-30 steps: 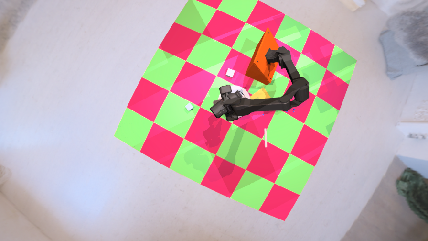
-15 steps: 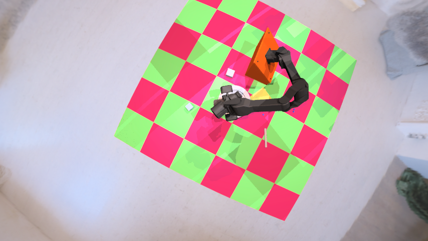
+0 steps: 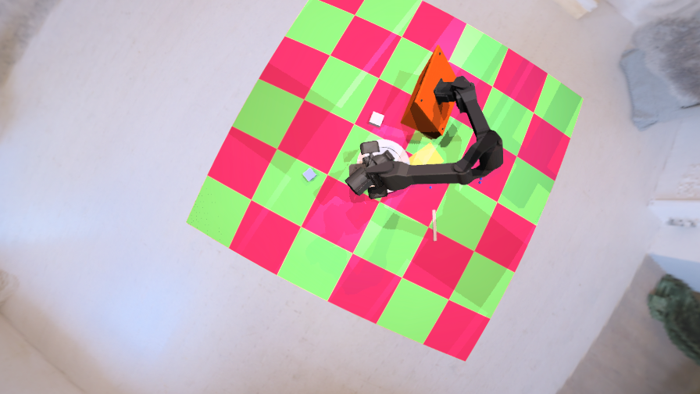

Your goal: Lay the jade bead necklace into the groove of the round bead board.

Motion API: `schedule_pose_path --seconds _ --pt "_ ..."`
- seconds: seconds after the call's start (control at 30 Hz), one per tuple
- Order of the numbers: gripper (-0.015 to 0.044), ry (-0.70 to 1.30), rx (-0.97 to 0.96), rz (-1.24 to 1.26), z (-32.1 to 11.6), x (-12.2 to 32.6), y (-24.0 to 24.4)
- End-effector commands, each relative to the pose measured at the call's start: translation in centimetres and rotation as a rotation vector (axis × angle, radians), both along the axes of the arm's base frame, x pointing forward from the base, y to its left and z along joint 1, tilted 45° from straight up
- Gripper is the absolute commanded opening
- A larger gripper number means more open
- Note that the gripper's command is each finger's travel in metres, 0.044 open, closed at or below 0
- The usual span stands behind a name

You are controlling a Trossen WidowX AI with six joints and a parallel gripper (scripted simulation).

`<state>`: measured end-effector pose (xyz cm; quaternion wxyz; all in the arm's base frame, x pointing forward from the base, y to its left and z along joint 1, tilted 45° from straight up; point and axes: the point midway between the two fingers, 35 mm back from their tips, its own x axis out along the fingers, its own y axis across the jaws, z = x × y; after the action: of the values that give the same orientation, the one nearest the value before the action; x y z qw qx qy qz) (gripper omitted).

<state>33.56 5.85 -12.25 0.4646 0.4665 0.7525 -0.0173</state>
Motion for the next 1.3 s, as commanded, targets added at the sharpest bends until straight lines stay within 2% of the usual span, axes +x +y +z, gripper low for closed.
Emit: schedule_pose_path --seconds 0.0,0.37,0.97,1.27 --pt "0.0120 0.017 0.006 -0.004 -0.70 -0.59 0.63" --pt "0.0120 0.021 0.007 -0.005 -1.20 -0.82 1.13" --pt "0.0000 0.014 0.003 0.000 -1.07 -0.59 0.98" --pt "0.0000 0.014 0.003 0.000 -1.07 -0.59 0.98"
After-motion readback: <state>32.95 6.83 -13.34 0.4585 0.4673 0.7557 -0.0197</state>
